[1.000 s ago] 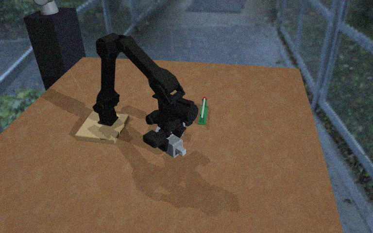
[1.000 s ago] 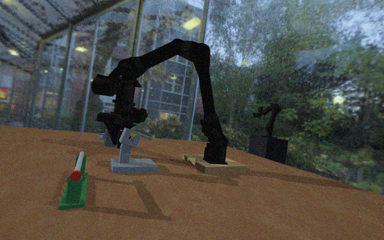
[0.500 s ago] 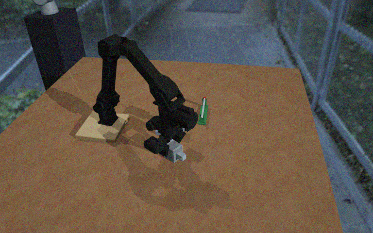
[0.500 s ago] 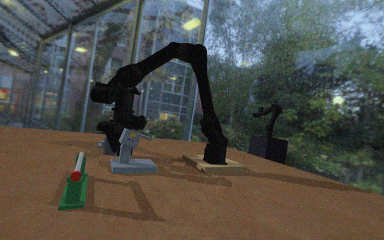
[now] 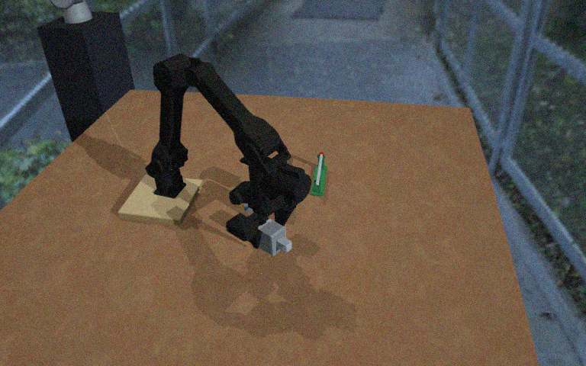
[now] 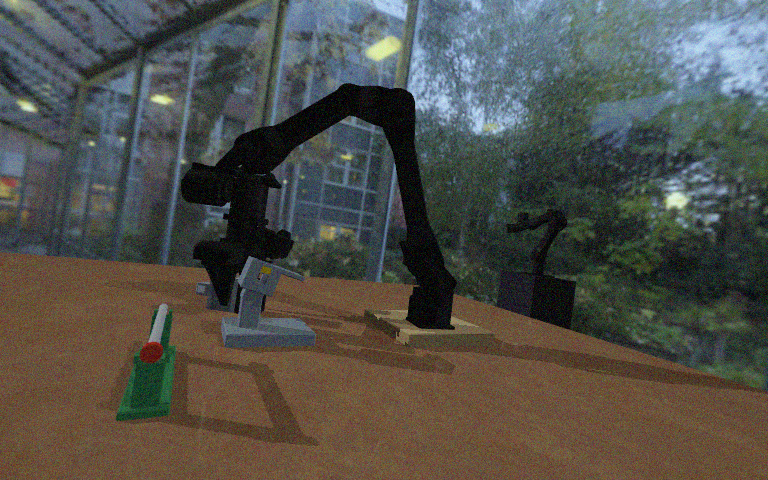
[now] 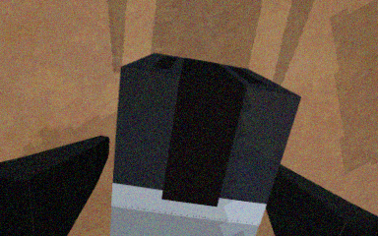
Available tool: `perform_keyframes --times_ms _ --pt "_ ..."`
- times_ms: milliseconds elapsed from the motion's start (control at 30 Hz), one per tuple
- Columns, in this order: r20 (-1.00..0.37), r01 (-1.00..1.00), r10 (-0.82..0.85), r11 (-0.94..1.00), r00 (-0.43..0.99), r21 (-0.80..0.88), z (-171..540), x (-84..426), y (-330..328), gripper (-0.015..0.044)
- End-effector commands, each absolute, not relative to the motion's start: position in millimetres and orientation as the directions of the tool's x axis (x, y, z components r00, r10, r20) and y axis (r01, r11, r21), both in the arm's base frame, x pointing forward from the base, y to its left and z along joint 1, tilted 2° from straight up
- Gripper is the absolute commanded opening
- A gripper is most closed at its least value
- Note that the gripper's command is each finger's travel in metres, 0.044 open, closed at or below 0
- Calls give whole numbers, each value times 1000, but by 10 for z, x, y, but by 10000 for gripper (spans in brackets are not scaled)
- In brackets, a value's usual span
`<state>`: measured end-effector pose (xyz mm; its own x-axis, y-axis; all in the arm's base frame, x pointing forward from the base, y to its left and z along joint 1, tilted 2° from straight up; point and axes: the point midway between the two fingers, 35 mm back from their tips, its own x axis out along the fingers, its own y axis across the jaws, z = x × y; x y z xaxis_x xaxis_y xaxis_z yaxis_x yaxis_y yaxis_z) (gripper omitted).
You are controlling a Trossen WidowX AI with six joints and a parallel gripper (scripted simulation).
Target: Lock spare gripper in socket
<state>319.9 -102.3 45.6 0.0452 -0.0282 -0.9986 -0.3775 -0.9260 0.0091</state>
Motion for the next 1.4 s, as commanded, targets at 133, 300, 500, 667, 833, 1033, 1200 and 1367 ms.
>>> perform_keyframes --times_ms 133,300,500,667,833,1033,1200,1367 --pt "-999 -377 -28 -926 45 9 528 3195 -1020 440" --pt "-999 -377 -24 -926 34 10 624 3166 -1010 440" --pt "-999 -377 -21 -926 26 10 737 3144 -1002 440" --pt "-1000 -377 -19 -926 18 11 831 3123 -996 440" --pt "-1000 -377 -16 -926 10 11 923 3105 -990 440" --pt "-1000 -377 -14 -926 1 12 905 3091 -988 440" --pt "-1000 -377 -14 -926 1 12 905 3091 -988 440" --pt "-1000 -377 -14 -926 1 12 905 3091 -988 440"
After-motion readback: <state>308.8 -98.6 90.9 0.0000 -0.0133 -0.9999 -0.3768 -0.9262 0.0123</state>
